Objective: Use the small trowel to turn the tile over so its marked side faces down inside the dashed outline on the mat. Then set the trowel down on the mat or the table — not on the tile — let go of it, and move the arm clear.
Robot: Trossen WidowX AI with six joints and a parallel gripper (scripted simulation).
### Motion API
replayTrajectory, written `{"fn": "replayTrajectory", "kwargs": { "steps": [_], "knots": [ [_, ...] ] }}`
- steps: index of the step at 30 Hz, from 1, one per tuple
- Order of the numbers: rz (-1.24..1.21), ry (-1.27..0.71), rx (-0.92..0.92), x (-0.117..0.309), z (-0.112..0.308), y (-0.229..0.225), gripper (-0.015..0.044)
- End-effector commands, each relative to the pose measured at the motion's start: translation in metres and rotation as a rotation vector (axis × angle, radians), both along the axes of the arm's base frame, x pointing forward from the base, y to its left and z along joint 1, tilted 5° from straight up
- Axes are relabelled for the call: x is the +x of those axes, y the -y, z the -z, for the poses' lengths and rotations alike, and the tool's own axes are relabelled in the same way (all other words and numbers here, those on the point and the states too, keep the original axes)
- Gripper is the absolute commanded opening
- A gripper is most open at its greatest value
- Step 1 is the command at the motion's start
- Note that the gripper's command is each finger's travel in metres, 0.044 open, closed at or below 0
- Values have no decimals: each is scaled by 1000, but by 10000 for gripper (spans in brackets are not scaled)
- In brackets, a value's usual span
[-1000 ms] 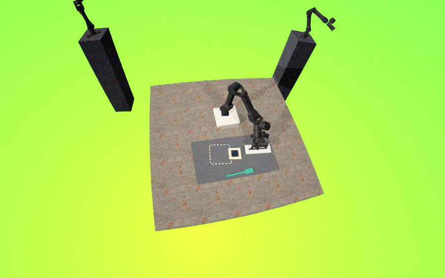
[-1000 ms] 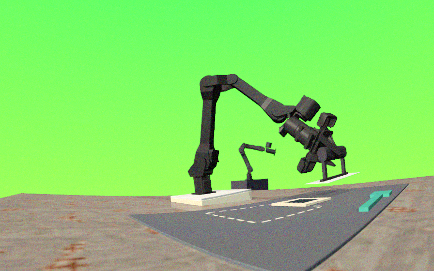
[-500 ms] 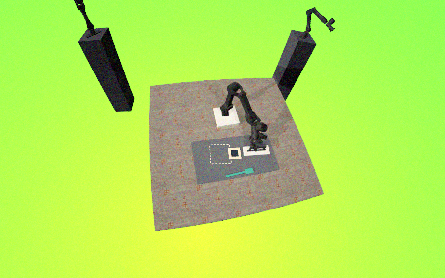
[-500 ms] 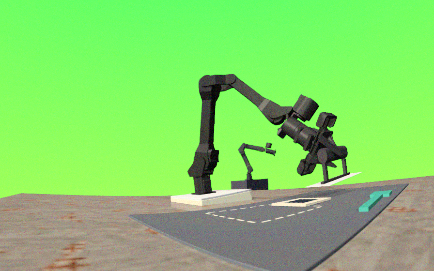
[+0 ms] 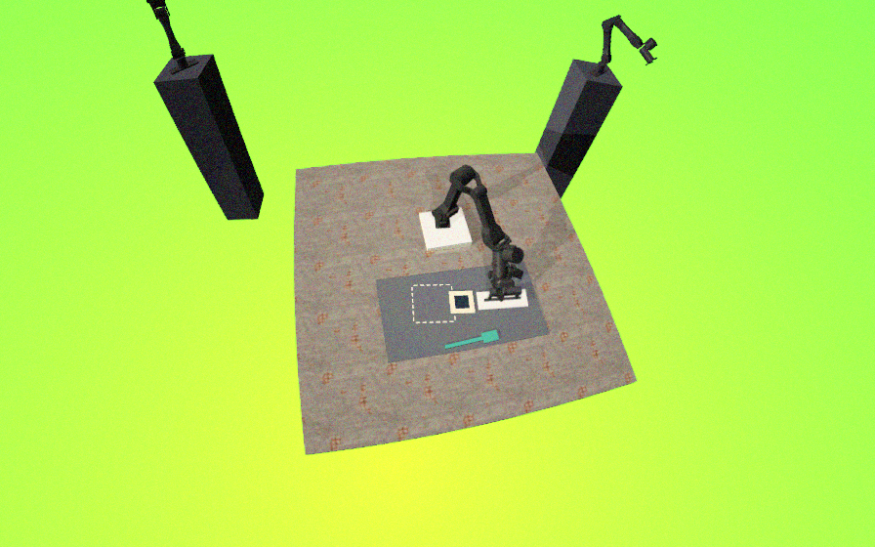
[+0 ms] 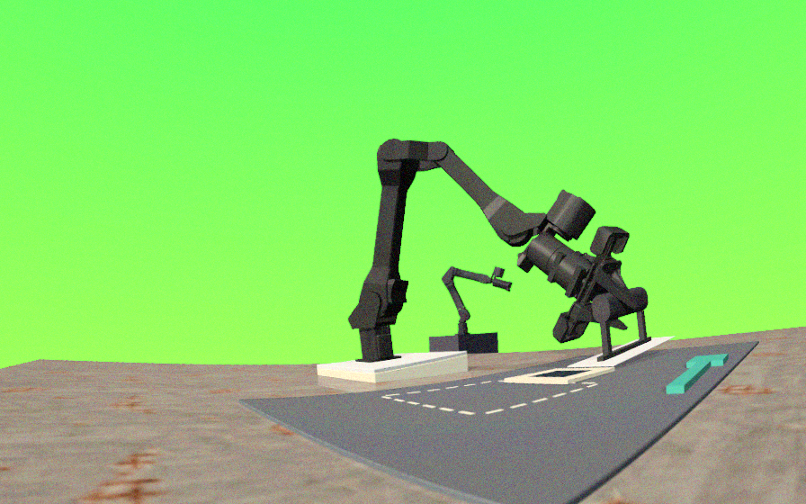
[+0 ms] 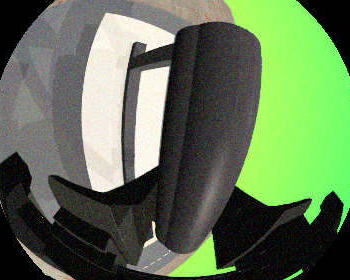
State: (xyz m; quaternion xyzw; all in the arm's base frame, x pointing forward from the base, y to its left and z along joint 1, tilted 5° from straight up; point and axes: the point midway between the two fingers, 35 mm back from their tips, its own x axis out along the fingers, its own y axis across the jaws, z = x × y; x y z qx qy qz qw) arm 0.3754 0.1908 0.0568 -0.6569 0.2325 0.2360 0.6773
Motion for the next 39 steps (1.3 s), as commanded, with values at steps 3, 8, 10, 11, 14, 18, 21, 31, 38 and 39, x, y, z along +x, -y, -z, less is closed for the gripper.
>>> {"fn": "replayTrajectory", "kwargs": {
  "steps": [3, 8, 10, 11, 14, 18, 21, 31, 38, 39],
  "knots": [
    [-4, 5, 5, 1, 6, 0, 0],
    [-4, 5, 5, 1, 6, 5, 0],
    [-4, 5, 5, 2, 6, 9, 0],
    [-4, 5, 5, 2, 6, 10, 0],
    [-3, 4, 4, 2, 5, 15, 0],
    [-3, 4, 4, 2, 5, 22, 0],
    [-3, 4, 3, 2, 4, 27, 0],
    [-4, 5, 2, 1, 3, 43, 0],
    [-3, 6, -15, 1, 2, 47, 0],
    [-3, 6, -29, 1, 1, 46, 0]
  ]
}}
